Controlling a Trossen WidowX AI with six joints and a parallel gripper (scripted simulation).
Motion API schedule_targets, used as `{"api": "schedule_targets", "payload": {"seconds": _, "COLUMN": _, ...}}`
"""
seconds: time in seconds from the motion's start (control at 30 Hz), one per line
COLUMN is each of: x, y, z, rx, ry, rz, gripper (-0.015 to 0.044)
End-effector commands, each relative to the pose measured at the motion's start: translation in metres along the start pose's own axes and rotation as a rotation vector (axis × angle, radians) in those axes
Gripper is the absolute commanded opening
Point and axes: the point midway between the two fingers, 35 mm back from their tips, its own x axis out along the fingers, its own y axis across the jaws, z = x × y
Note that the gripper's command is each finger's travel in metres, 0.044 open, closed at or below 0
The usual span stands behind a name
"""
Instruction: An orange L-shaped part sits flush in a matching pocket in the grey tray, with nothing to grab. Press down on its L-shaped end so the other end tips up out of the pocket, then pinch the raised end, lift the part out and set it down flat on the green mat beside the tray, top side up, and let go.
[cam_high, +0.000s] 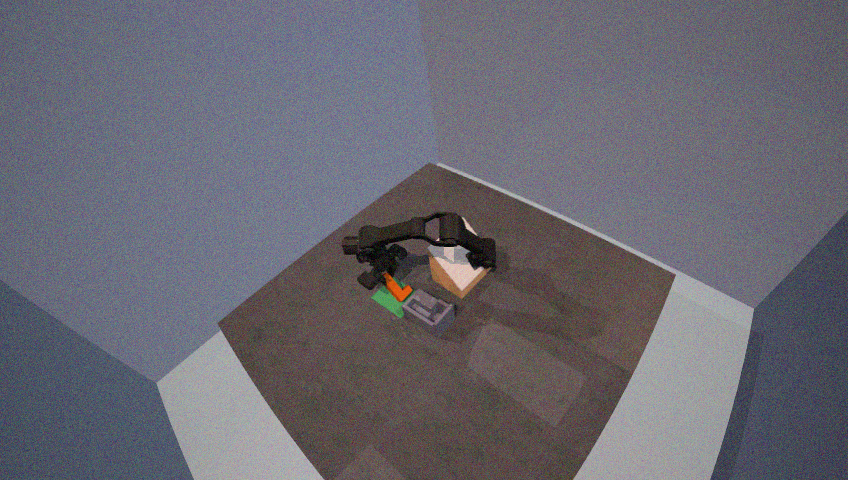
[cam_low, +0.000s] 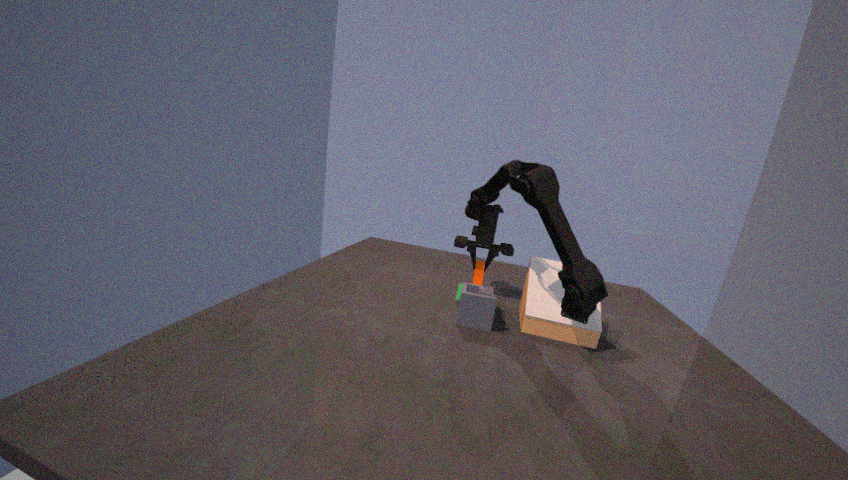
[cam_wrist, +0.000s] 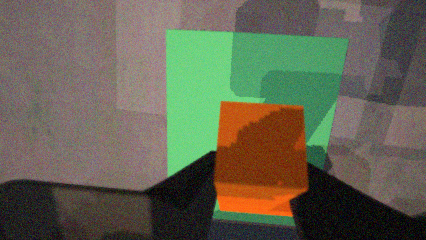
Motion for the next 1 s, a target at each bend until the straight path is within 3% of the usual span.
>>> {"api": "schedule_targets", "payload": {"seconds": 0.0, "x": 0.0039, "y": -0.0013, "z": -0.0009, "rx": 0.009, "ry": 0.006, "rz": 0.001, "gripper": 0.0}}
{"api": "schedule_targets", "payload": {"seconds": 0.6, "x": 0.0036, "y": -0.0015, "z": -0.0007, "rx": 0.003, "ry": 0.004, "rz": -0.002, "gripper": 0.0}}
{"api": "schedule_targets", "payload": {"seconds": 0.97, "x": -0.0034, "y": -0.0008, "z": 0.0001, "rx": 0.004, "ry": 0.003, "rz": -0.002, "gripper": 0.0289}}
